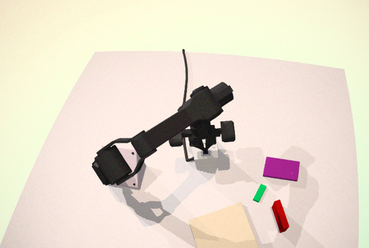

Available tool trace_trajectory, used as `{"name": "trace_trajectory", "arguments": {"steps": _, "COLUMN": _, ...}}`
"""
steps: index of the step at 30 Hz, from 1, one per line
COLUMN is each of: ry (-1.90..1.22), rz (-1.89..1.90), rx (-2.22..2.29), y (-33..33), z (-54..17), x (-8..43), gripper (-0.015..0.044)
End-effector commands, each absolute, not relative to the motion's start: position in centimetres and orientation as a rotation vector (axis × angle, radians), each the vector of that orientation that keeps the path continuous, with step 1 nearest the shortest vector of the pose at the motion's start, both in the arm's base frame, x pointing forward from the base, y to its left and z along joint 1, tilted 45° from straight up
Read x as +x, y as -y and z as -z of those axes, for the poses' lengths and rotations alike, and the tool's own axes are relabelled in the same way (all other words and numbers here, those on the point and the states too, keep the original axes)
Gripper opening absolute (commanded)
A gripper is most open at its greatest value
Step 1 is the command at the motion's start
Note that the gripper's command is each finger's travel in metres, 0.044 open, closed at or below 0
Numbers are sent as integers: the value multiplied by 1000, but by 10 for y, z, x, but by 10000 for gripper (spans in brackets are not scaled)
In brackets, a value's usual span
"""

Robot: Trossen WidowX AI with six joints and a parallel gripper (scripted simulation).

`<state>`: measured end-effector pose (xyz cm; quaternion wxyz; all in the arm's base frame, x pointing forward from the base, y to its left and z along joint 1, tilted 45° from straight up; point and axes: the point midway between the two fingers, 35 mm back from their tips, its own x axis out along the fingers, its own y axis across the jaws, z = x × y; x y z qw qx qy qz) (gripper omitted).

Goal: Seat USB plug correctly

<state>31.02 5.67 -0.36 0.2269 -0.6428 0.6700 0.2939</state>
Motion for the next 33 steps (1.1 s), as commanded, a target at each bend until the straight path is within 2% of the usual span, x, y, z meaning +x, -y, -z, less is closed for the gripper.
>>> {"name": "trace_trajectory", "arguments": {"steps": 1, "ry": -1852, "rz": -811, "rx": -1773, "y": -55, "z": 5, "x": 310, "gripper": 0}}
{"name": "trace_trajectory", "arguments": {"steps": 23, "ry": -1852, "rz": -811, "rx": -1773, "y": -55, "z": 5, "x": 310, "gripper": 0}}
{"name": "trace_trajectory", "arguments": {"steps": 27, "ry": -1846, "rz": -810, "rx": -1773, "y": -57, "z": 4, "x": 310, "gripper": 95}}
{"name": "trace_trajectory", "arguments": {"steps": 33, "ry": -1846, "rz": -810, "rx": -1773, "y": -57, "z": 4, "x": 310, "gripper": 95}}
